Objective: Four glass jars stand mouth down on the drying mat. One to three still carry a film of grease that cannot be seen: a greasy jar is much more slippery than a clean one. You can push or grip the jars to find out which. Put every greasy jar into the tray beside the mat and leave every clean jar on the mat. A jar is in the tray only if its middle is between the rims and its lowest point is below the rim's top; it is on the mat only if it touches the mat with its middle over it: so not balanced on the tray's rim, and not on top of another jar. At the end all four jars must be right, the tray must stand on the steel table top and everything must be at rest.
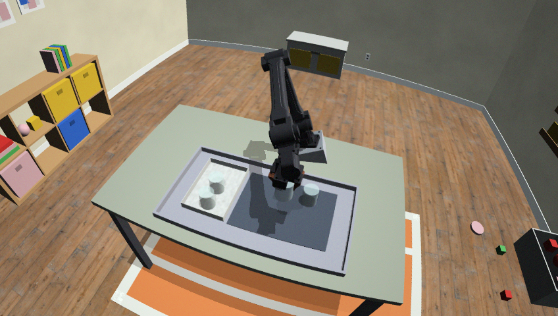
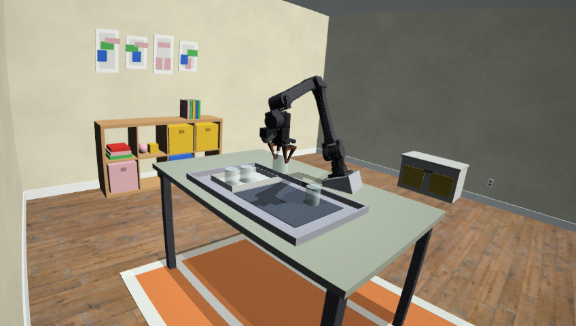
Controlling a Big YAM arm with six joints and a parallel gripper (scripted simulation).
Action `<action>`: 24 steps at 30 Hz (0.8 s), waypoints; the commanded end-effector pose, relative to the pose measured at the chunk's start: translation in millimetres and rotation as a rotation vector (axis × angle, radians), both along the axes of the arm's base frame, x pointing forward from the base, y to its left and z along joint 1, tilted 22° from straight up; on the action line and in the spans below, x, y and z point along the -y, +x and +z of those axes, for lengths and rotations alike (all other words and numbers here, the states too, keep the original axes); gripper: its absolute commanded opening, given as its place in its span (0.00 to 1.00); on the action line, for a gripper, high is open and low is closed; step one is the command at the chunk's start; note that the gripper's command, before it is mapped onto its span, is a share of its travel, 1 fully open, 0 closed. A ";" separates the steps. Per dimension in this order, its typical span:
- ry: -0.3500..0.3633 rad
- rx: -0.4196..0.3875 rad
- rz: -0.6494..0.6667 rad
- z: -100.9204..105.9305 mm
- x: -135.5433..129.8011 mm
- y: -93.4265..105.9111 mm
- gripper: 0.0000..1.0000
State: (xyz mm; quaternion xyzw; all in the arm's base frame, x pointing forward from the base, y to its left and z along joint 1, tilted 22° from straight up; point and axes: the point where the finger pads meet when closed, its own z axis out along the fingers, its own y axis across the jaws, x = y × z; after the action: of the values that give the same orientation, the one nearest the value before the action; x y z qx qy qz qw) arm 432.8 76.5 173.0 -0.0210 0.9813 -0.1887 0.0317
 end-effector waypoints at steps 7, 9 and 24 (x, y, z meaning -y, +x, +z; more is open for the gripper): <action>0.008 0.028 0.018 19.6 27.4 -7.3 0.00; 0.008 0.028 0.018 21.5 33.2 -9.8 0.00; 0.008 0.028 0.018 34.4 71.1 -26.3 0.00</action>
State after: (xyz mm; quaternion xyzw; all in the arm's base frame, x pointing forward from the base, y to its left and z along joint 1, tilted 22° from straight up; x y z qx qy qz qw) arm 405.0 13.5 192.7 -0.0202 0.9816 -0.1878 0.0285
